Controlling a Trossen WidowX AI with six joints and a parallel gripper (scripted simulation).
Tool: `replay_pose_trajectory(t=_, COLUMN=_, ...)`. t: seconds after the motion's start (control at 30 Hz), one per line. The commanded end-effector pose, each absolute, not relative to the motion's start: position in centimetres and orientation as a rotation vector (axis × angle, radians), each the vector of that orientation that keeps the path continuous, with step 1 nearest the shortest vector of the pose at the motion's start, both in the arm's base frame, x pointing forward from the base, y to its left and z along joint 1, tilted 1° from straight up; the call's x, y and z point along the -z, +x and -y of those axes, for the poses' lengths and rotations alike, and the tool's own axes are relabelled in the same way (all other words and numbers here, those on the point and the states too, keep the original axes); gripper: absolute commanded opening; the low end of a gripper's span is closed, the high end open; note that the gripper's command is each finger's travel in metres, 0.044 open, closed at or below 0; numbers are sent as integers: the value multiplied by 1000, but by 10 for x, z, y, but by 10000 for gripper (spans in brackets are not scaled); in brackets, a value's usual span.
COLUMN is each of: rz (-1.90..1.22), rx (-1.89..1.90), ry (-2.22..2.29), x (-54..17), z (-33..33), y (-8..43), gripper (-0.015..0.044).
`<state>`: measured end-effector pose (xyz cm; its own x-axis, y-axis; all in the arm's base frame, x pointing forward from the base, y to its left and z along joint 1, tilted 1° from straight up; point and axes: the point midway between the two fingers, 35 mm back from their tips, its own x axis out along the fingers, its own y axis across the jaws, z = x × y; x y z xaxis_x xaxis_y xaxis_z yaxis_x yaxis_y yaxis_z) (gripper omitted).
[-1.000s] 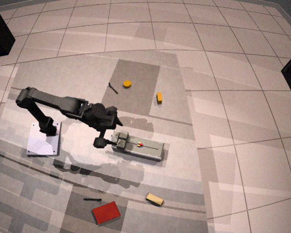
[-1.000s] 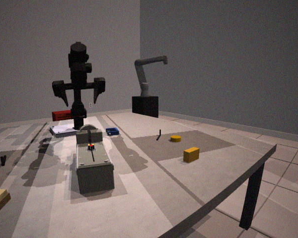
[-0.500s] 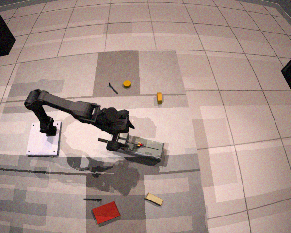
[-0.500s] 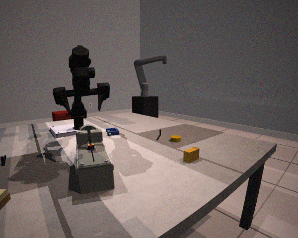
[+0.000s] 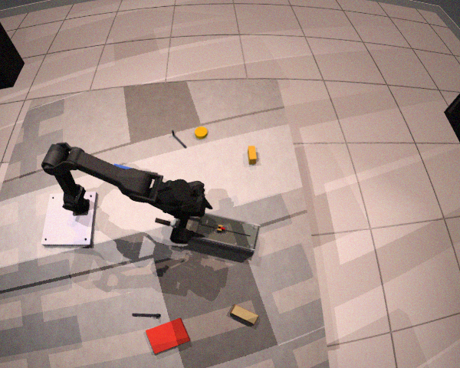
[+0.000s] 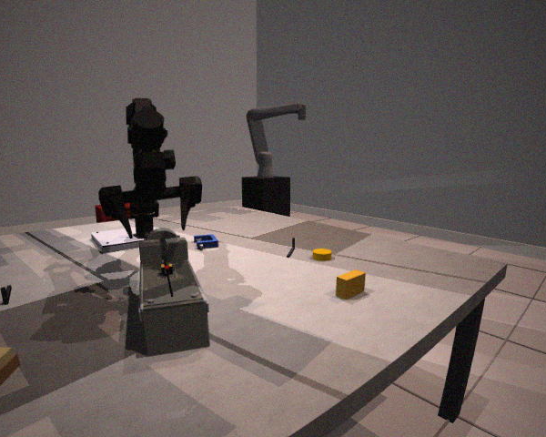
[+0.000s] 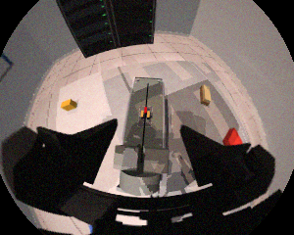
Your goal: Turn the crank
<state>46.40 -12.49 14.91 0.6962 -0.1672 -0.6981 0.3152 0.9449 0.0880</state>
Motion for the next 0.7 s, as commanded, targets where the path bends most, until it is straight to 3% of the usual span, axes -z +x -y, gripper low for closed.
replay_pose_trajectory(t=0.0, rz=-757, rx=268, ry=216, x=-148, z=124, y=464, gripper=440)
replay_pose_trajectory(t=0.27, rz=-757, rx=268, ry=215, x=-149, z=124, y=464, gripper=440)
replay_pose_trajectory(t=0.67, rz=-756, rx=271, ry=207, x=-209, z=125, y=462, gripper=440)
